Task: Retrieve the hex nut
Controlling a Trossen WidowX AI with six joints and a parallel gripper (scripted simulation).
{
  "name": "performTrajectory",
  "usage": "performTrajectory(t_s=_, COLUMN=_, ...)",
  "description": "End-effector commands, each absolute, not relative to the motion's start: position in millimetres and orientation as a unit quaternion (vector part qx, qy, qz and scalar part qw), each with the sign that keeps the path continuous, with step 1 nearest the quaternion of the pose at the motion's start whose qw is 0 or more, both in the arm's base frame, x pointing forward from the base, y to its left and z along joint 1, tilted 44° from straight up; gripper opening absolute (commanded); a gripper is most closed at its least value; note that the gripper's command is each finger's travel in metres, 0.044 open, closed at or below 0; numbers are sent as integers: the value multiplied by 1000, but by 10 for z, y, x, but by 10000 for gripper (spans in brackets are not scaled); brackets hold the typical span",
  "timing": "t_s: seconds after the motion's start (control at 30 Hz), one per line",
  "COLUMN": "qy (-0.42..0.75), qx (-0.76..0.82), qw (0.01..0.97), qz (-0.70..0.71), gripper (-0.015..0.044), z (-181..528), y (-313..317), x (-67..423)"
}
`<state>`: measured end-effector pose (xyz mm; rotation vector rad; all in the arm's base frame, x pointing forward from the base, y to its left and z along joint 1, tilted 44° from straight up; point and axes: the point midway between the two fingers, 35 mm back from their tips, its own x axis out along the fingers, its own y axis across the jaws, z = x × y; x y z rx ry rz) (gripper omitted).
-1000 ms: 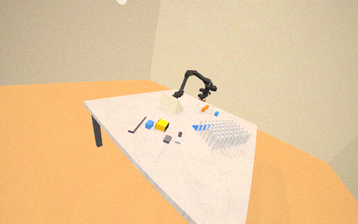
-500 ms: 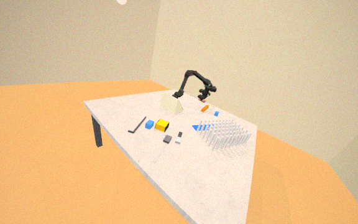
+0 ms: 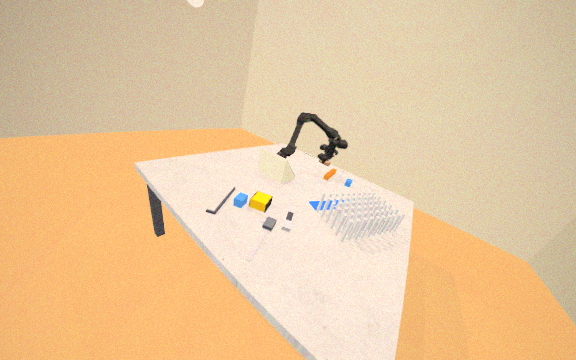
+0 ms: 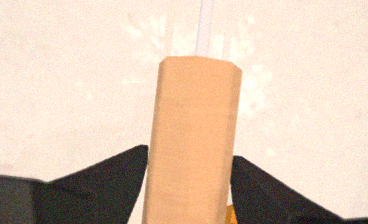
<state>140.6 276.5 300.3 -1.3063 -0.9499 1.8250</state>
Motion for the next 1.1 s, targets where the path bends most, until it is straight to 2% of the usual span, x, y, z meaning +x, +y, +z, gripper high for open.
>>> performTrajectory(t_s=0.0, qy=-363, qx=-502, qw=346, qz=705, gripper=0, z=2965, y=2782, x=1397)
performTrajectory(t_s=1.07, qy=-365, qx=-500, qw=349, qz=704, gripper=0, z=2816, y=2938, x=1362)
